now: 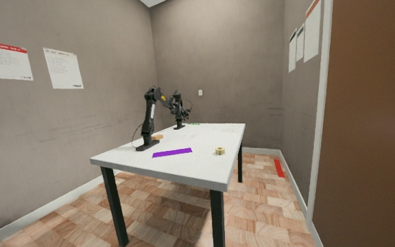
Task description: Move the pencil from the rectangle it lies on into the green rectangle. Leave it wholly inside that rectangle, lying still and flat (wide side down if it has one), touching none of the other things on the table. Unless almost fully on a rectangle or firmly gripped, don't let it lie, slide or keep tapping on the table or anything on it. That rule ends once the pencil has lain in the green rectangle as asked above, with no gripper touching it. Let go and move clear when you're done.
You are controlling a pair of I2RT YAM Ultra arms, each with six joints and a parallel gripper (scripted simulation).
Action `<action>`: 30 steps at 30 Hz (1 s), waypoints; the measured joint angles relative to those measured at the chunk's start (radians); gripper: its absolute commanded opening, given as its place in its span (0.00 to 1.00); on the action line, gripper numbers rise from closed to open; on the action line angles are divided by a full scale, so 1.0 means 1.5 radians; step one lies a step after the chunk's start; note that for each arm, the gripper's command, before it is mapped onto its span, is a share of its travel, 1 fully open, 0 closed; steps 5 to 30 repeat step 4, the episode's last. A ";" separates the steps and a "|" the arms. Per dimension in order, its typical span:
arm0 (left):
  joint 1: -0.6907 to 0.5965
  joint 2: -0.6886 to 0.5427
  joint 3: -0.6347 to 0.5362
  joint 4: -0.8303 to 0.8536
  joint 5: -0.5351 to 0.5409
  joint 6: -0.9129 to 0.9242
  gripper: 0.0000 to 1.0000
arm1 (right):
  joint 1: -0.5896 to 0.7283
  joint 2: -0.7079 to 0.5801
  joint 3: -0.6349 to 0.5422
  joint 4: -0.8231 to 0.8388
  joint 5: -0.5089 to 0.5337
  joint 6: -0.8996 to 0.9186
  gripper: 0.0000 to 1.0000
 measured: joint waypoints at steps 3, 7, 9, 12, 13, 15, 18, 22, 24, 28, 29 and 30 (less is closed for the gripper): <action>0.000 0.000 0.000 -0.001 0.000 0.000 1.00 | 0.000 0.000 0.000 0.000 0.000 0.000 0.34; 0.000 0.000 0.000 -0.001 0.000 0.000 1.00 | 0.000 0.000 0.000 0.000 0.000 0.000 0.34; 0.000 0.000 0.000 -0.001 0.000 0.000 1.00 | 0.000 0.000 0.000 0.000 0.000 0.000 0.34; 0.000 0.000 0.000 -0.001 0.000 0.000 1.00 | 0.000 0.000 0.000 0.000 0.000 0.000 0.34; 0.000 0.000 0.000 -0.001 0.000 0.000 1.00 | 0.000 0.000 0.000 0.000 0.000 0.000 0.34; 0.000 0.000 0.000 -0.001 0.000 0.000 1.00 | 0.000 0.000 0.000 0.000 0.000 0.000 0.34; 0.000 0.000 0.000 -0.001 0.000 0.000 1.00 | 0.000 0.000 0.000 0.000 0.000 0.000 0.34; 0.000 0.000 0.000 -0.001 0.000 0.000 1.00 | 0.000 0.000 0.000 0.000 0.000 0.000 0.34; 0.000 0.000 0.000 -0.001 0.000 0.000 1.00 | 0.000 0.000 0.000 0.000 0.000 0.000 0.34; 0.000 0.000 0.000 -0.001 0.000 0.000 1.00 | 0.000 0.000 0.000 0.000 0.000 0.000 0.34; 0.000 0.000 0.000 -0.001 0.000 0.000 1.00 | 0.000 0.000 0.000 0.000 0.000 0.000 0.34; 0.000 0.000 0.000 -0.001 0.000 0.000 1.00 | 0.000 0.000 0.000 0.000 0.000 0.000 0.34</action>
